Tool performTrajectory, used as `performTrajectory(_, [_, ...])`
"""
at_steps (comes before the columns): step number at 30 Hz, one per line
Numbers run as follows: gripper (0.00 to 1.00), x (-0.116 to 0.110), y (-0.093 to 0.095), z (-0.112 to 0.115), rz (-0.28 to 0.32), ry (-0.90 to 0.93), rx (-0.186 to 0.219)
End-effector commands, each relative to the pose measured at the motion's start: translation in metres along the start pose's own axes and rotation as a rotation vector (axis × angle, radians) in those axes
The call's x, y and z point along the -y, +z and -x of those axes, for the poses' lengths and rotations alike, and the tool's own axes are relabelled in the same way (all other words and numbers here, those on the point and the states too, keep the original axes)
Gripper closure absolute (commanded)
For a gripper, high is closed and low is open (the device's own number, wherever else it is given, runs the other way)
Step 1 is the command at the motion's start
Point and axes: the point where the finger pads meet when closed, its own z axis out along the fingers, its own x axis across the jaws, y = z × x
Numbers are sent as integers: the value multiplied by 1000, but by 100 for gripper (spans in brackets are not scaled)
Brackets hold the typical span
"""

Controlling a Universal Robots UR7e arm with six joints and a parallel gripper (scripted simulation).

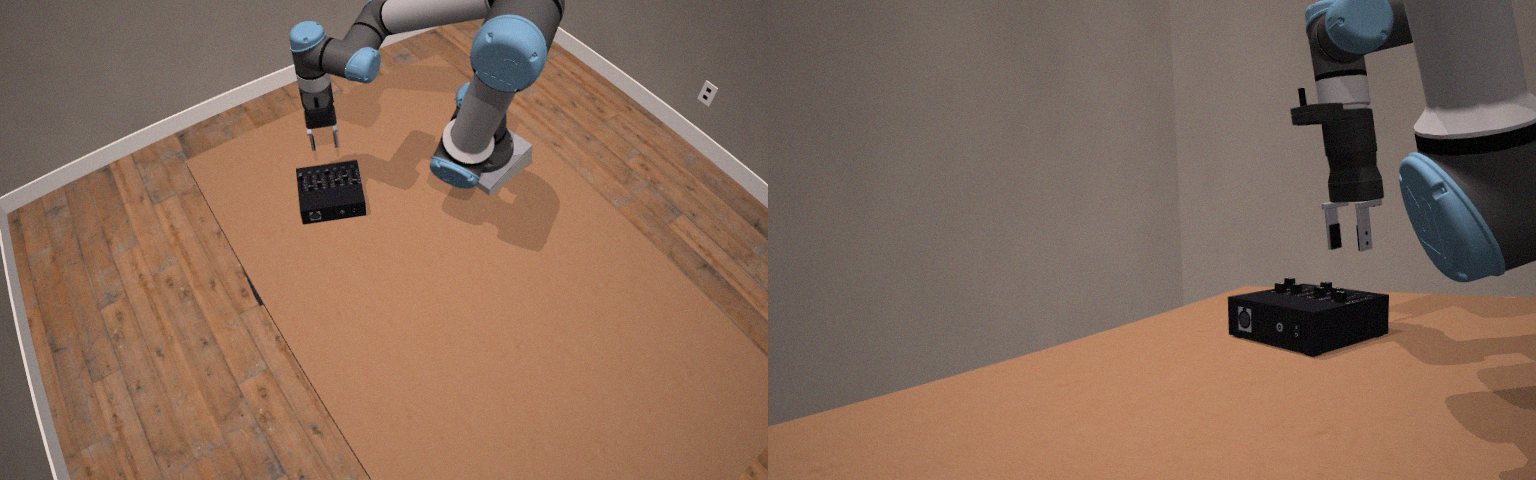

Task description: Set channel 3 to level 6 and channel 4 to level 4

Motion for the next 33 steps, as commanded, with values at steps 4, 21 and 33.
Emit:
performTrajectory(4, [0, -1, 1, 1, 0, 3, 2])
performTrajectory(21, [0, 4, -2, 1, -3, -81, 0])
performTrajectory(33, [0, 17, -12, 2, -12, -362, -8])
